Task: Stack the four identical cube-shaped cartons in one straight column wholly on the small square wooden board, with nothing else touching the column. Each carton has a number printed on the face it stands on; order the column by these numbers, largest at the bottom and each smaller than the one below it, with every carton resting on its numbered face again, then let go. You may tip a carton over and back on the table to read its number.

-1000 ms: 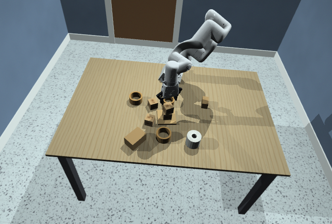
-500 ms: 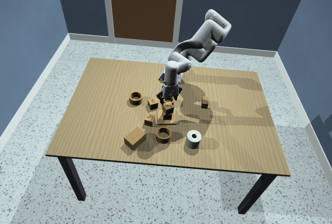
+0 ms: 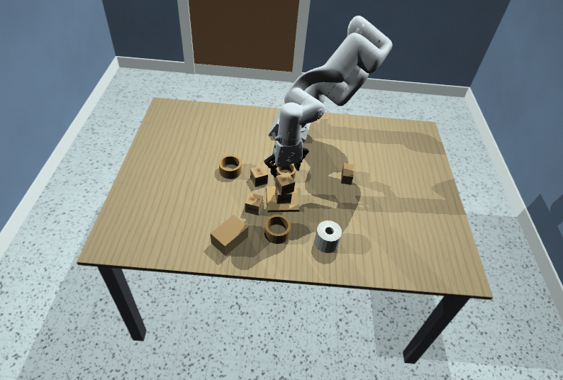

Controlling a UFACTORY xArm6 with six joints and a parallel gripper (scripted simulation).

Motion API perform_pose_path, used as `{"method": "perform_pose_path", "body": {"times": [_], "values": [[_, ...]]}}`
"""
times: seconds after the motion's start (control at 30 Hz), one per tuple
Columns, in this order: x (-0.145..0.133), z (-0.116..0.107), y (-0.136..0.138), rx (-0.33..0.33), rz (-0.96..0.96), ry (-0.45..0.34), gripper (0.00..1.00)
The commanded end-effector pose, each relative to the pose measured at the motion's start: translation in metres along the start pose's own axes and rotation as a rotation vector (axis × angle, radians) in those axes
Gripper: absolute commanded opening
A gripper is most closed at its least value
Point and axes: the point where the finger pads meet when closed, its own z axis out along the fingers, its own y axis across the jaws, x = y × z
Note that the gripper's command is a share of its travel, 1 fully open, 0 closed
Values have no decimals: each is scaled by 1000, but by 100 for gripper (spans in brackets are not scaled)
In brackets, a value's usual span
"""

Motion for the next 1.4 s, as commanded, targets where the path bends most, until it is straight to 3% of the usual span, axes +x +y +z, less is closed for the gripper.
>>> {"method": "perform_pose_path", "body": {"times": [0.0,0.1,0.17,0.2,0.47,0.63,0.73,0.77,1.07,1.37], "values": [[12,-4,-8,4,166,-2,100],[29,-7,-17,5,351,-2,100],[29,-7,-17,5,351,-2,100],[36,-8,-21,5,471,-2,100],[96,-16,-43,-2,821,-13,100],[118,-18,-49,-7,1052,-17,100],[120,-19,-49,-8,1097,-17,100],[122,-19,-49,-10,1228,-18,100],[123,-19,-50,-4,1579,-5,100],[123,-19,-50,-4,1579,-5,100]]}}
